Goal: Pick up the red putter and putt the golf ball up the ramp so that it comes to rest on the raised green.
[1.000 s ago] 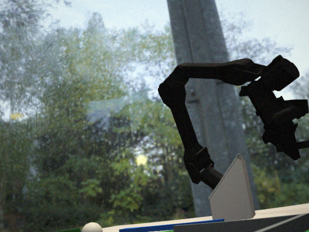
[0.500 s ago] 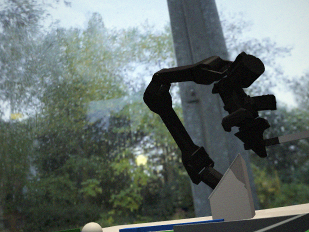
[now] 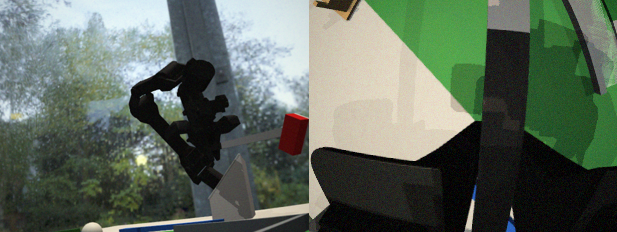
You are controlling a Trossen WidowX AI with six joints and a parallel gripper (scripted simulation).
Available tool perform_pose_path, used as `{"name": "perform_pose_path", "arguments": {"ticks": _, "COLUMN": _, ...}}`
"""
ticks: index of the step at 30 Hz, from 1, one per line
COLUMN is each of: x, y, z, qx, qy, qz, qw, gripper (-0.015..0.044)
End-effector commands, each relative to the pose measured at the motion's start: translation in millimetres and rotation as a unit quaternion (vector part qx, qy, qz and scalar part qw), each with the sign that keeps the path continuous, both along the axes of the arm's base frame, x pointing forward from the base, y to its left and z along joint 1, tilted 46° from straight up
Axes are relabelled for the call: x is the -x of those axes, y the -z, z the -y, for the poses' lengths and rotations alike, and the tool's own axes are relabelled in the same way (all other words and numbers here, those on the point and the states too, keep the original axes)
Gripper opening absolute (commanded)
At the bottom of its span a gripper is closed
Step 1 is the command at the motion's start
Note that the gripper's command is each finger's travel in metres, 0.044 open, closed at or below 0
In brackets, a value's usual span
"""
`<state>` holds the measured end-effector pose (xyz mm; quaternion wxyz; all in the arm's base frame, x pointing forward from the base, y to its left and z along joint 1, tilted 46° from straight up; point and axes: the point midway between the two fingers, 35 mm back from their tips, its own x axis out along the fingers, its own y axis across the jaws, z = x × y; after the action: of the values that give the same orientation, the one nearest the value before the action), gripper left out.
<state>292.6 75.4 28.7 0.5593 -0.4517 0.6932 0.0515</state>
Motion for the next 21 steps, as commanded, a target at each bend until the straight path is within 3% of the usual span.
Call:
{"name": "perform_pose_path", "arguments": {"ticks": 1, "x": 1, "y": -23, "z": 20, "qx": 0.007, "qy": 0.061, "qz": 0.048, "qw": 0.997, "gripper": 0.0}}
{"name": "perform_pose_path", "arguments": {"ticks": 21, "x": 35, "y": -112, "z": 115, "qx": 0.048, "qy": 0.33, "qz": 0.262, "qw": 0.905, "gripper": 0.0}}
